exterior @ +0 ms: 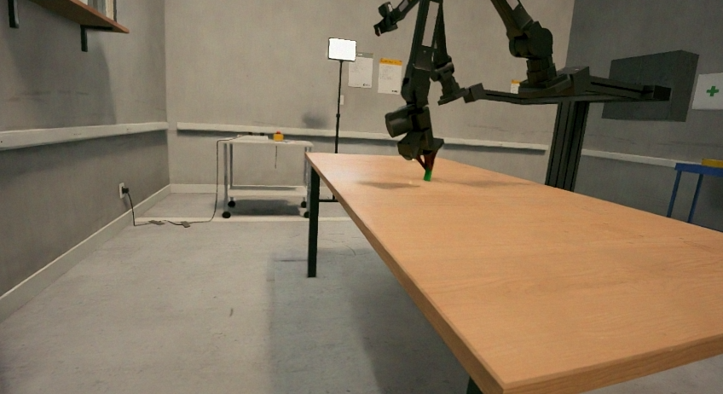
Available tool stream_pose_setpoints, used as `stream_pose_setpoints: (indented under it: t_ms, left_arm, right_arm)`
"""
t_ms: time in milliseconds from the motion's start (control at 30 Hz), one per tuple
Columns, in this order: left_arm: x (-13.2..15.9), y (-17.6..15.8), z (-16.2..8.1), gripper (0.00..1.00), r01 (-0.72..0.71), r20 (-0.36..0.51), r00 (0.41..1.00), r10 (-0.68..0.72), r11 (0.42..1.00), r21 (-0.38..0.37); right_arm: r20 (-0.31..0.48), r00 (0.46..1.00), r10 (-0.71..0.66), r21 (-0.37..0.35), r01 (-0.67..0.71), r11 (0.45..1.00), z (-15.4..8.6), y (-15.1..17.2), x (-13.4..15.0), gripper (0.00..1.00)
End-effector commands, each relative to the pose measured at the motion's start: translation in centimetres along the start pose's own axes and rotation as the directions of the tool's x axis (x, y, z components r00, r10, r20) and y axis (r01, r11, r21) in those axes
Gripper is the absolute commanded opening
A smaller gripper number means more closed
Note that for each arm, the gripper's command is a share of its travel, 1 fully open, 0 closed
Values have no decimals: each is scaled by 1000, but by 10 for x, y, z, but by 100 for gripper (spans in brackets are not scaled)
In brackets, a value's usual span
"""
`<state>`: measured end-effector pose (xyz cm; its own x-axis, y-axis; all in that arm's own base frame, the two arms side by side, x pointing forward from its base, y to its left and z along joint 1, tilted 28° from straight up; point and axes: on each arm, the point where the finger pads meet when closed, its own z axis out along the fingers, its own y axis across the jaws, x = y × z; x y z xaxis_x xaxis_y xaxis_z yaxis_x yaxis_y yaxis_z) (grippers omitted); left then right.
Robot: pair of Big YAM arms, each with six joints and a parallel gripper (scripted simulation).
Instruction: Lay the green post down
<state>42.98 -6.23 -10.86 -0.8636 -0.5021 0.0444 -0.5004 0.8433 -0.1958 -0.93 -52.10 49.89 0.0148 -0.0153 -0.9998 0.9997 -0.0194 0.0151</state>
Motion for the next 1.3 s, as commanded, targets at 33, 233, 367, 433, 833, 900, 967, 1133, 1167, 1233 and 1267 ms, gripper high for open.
stream_pose_setpoints:
  t_ms: [33,233,367,433,833,900,967,1133,1167,1233,1267]
  left_arm:
    - [-10,-1,-5,13,30,30,999,-31,999,15]
    - [-3,-8,-8,13,7,51,999,-8,1000,16]
    - [-2,-8,-6,13,4,162,987,-6,1000,12]
    - [-1,-8,-6,13,6,226,974,-9,1000,14]
    - [-10,-4,-12,13,31,298,954,-38,999,28]
    - [-8,-5,-11,13,25,297,954,-31,999,26]
    - [1,-8,-7,13,8,305,952,-13,1000,19]
    - [8,0,6,13,10,421,907,-8,1000,-4]
    - [10,2,9,13,12,445,896,-8,1000,-8]
    - [11,2,8,13,13,468,884,-9,1000,-6]
    - [11,2,8,13,13,468,884,-9,1000,-6]
  right_arm:
    - [58,998,-15,5,15,1000,-4,-4,-39,100]
    - [58,998,-15,5,15,1000,-4,-4,-39,100]
    - [58,998,-15,5,15,1000,-4,-4,-39,100]
    - [58,998,-15,5,15,1000,-4,-4,-39,100]
    - [58,998,-15,5,15,1000,-4,-4,-39,100]
    - [58,998,-15,5,15,1000,-4,-4,-39,100]
    - [58,998,-15,5,15,1000,-4,-4,-39,100]
    - [58,998,-15,5,15,1000,-4,-4,-39,100]
    - [58,998,-15,5,15,1000,-4,-4,-39,100]
    - [58,998,-15,5,15,1000,-4,-4,-39,100]
    - [58,998,-15,5,15,1000,-4,-4,-39,100]
